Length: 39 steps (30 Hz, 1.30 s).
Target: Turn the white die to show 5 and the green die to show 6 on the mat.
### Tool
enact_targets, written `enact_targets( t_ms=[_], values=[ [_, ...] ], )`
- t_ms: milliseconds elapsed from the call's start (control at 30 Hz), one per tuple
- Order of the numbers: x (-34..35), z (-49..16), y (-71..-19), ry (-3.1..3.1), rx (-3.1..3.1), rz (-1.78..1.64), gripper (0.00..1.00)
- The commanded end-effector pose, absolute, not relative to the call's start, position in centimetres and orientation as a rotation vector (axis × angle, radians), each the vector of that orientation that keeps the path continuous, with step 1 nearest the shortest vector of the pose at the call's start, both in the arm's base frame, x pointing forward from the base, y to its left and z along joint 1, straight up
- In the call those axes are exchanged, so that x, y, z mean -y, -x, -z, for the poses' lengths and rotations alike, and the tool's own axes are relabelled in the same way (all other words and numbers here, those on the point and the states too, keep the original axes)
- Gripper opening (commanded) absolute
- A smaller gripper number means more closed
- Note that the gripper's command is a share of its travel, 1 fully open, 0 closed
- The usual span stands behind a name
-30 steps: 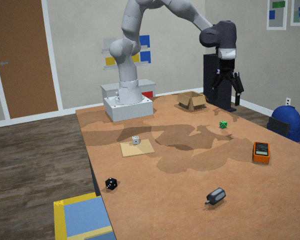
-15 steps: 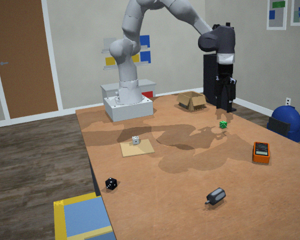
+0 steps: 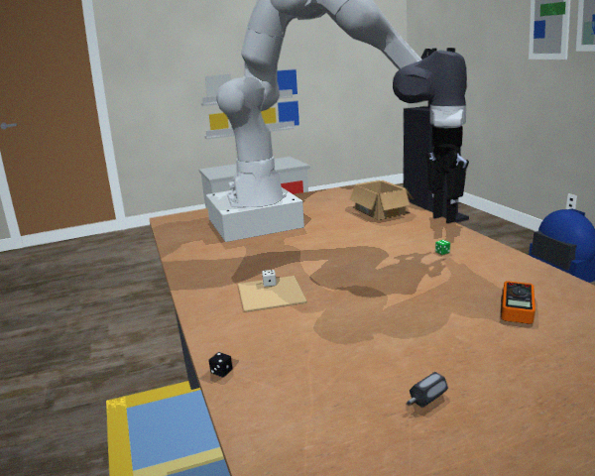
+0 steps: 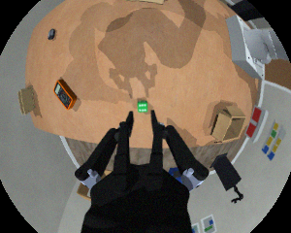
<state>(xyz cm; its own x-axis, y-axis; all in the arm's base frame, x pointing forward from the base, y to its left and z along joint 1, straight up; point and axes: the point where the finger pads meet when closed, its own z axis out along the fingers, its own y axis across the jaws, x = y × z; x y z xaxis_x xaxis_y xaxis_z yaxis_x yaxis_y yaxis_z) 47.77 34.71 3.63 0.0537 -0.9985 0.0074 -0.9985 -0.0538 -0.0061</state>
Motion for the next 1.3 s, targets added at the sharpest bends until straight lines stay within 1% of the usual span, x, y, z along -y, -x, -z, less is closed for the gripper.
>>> enact_targets(
  t_ms=[0, 767, 1267],
  values=[
    [-34.7, -3.6, -47.7, -2.271, 2.171, -0.014, 0.35],
    [-34.7, -3.2, -47.7, -2.271, 2.171, -0.014, 0.35],
    [-34.7, -1.3, -47.8, -2.271, 2.172, -0.014, 0.35]
  ],
)
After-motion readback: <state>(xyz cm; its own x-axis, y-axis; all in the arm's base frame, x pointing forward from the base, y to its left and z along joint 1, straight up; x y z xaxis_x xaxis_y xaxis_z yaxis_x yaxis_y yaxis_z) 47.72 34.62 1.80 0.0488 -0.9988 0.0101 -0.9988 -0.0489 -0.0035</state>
